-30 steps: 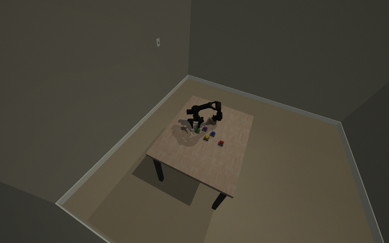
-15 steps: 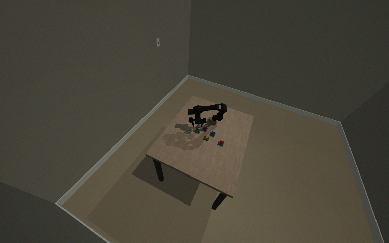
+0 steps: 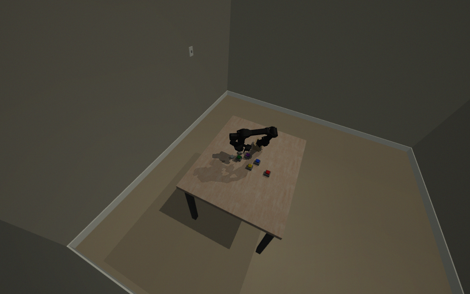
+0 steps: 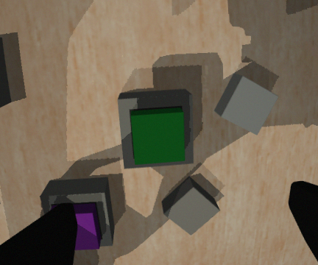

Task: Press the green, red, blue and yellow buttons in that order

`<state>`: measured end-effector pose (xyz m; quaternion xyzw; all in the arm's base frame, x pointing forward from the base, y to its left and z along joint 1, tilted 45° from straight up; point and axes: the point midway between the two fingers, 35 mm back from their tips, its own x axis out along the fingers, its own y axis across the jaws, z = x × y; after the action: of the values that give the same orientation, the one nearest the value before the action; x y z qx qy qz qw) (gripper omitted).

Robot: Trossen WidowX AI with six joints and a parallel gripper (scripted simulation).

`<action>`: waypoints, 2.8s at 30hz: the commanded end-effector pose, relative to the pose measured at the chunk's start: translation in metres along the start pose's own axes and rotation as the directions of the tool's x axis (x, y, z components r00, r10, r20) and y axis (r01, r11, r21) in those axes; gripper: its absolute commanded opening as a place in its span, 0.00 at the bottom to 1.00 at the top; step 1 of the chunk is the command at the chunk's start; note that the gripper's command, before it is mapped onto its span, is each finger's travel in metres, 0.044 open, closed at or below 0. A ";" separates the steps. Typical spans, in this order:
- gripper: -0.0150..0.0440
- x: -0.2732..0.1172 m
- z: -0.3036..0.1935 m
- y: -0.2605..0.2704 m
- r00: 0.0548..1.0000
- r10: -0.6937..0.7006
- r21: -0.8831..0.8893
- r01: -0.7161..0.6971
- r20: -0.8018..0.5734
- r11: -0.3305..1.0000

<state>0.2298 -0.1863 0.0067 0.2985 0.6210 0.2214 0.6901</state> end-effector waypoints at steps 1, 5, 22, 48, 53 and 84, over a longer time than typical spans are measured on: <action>0.71 0.036 0.000 0.003 1.000 0.008 0.004 -0.008 -0.011 1.000; 0.53 0.054 -0.002 0.004 1.000 0.009 0.004 -0.009 -0.011 1.000; 0.29 0.058 -0.002 0.004 1.000 0.009 0.004 -0.009 -0.011 1.000; 0.29 0.089 -0.002 0.005 1.000 0.011 0.003 -0.011 -0.010 1.000; 0.29 0.089 -0.002 0.005 1.000 0.011 0.003 -0.011 -0.010 1.000; 0.29 -0.016 0.040 0.086 1.000 -0.020 0.020 0.020 0.002 1.000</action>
<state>0.2483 -0.1684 0.0415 0.3137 0.6294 0.2070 0.6802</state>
